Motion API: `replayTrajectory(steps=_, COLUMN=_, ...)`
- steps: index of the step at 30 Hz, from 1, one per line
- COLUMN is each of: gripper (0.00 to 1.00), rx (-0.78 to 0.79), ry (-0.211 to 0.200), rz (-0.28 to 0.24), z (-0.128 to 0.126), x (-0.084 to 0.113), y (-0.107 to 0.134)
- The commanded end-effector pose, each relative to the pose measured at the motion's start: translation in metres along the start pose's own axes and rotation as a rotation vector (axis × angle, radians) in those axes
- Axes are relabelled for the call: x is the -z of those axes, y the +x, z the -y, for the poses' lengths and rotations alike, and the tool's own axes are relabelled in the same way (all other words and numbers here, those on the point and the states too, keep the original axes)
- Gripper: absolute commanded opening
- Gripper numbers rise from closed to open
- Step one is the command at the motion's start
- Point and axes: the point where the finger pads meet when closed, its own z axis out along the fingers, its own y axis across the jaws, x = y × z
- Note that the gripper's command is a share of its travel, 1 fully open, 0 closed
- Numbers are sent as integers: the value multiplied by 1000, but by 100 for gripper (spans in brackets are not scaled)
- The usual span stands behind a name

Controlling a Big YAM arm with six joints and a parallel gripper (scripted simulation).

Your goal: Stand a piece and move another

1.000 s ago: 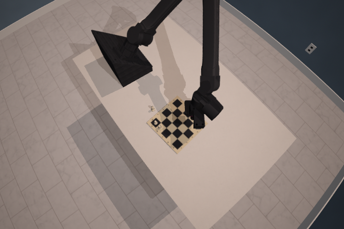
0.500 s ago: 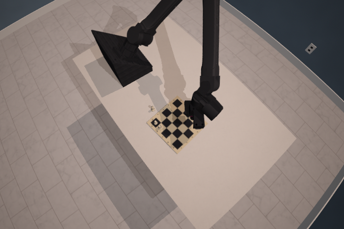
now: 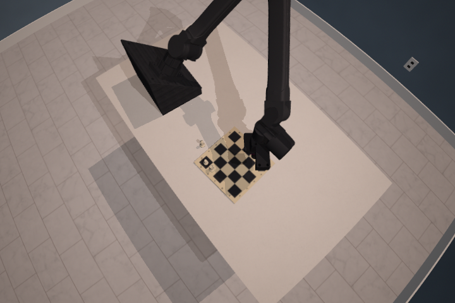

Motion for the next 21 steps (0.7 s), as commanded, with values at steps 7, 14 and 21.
replayTrajectory(steps=7, gripper=0, rx=8, ry=-17, rz=27, z=-10, x=10, y=-19)
replayTrajectory(steps=14, gripper=0, rx=8, ry=-17, rz=28, z=-10, x=10, y=-19)
replayTrajectory(steps=21, gripper=0, rx=11, ry=-18, rz=28, z=-11, x=9, y=-19)
